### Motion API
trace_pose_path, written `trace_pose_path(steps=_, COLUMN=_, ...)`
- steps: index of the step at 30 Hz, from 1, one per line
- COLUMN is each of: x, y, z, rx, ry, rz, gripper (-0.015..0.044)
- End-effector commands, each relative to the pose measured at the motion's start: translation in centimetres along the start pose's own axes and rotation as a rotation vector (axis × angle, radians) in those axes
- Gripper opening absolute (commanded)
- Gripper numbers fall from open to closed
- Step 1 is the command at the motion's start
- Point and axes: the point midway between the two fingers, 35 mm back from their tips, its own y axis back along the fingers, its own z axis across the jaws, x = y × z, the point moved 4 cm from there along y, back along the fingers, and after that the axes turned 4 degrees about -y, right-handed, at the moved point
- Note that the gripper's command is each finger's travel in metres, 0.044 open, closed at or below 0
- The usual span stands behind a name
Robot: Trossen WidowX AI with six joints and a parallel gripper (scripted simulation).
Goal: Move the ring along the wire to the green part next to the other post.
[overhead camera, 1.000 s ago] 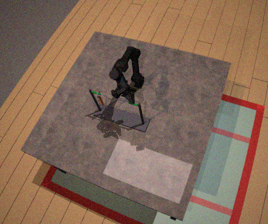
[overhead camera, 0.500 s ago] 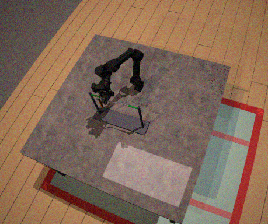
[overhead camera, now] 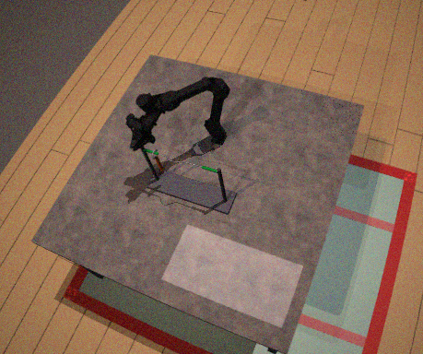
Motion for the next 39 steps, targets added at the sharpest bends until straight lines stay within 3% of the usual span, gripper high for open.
trace_pose_path(steps=1, x=-2.2, y=0.3, z=-1.5, rx=-0.016, ry=0.086, rz=-0.064, gripper=0.0160)
trace_pose_path(steps=20, x=-5.4, y=1.0, z=-16.0, rx=-0.087, ry=0.697, rz=-0.026, gripper=0.0160)
trace_pose_path(steps=39, x=0.6, y=6.4, z=-27.8, rx=-0.211, ry=1.295, rz=0.011, gripper=0.0160)
